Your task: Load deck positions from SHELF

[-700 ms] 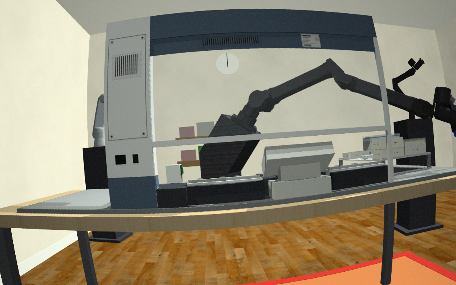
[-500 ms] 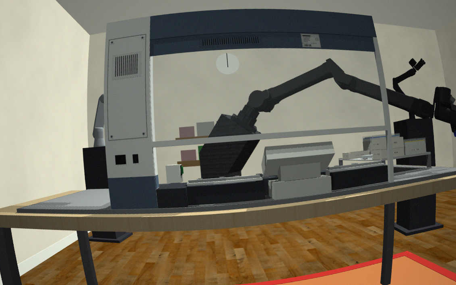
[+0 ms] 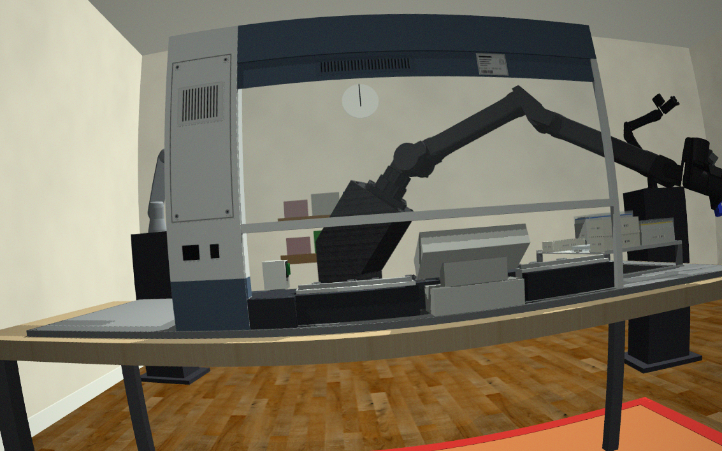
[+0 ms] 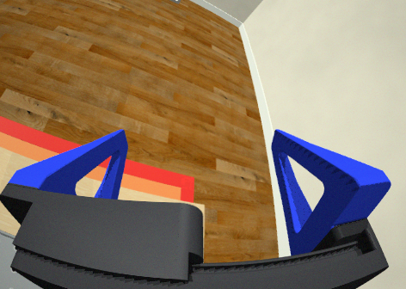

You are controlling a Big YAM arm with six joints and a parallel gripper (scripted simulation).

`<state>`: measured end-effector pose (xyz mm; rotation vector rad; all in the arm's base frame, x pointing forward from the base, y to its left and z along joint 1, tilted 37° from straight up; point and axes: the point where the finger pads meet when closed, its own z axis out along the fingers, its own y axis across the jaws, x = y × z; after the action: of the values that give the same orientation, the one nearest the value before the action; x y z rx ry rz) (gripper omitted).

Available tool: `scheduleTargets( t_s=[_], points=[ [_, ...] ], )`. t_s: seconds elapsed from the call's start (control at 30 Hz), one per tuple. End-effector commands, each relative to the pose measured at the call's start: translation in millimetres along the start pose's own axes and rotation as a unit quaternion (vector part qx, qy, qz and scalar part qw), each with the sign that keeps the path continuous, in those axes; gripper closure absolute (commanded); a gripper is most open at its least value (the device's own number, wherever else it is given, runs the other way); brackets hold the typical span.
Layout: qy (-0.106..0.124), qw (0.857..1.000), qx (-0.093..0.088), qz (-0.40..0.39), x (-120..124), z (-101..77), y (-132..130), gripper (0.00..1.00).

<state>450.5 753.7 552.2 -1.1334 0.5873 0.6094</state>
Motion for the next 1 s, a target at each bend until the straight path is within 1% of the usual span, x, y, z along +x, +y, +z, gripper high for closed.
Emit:
scheduleTargets(
  t_s=[0.0,0.23,0.27,0.33,0.4,0.43,0.47,0.5,0.7,0.9,0.97],
  points=[
    [-0.024,0.999,0.022,0.014,-60,-15.2,-22,0.0],
    [0.018,0.997,0.039,0.068,-57,-47.4,-10,0.0],
    [0.03,0.996,0.038,0.079,-54,-52.2,-7,0.0],
    [0.044,0.994,0.042,0.095,-52,-61.8,-4,0.0],
    [0.044,0.994,0.042,0.095,-52,-61.8,-4,0.0],
    [0.076,0.99,0.034,0.113,-6,-62.8,19,0.0],
    [0.084,0.988,0.034,0.122,-5,-67.4,22,0.0],
    [0.068,0.989,0.048,0.119,-46,-77.6,0,0.0],
    [0.103,0.979,0.062,0.165,-45,-105.1,10,0.0],
    [0.139,0.965,0.078,0.208,-41,-134.8,17,0.0],
    [0.139,0.965,0.078,0.208,-41,-134.8,17,0.0]
  ],
)
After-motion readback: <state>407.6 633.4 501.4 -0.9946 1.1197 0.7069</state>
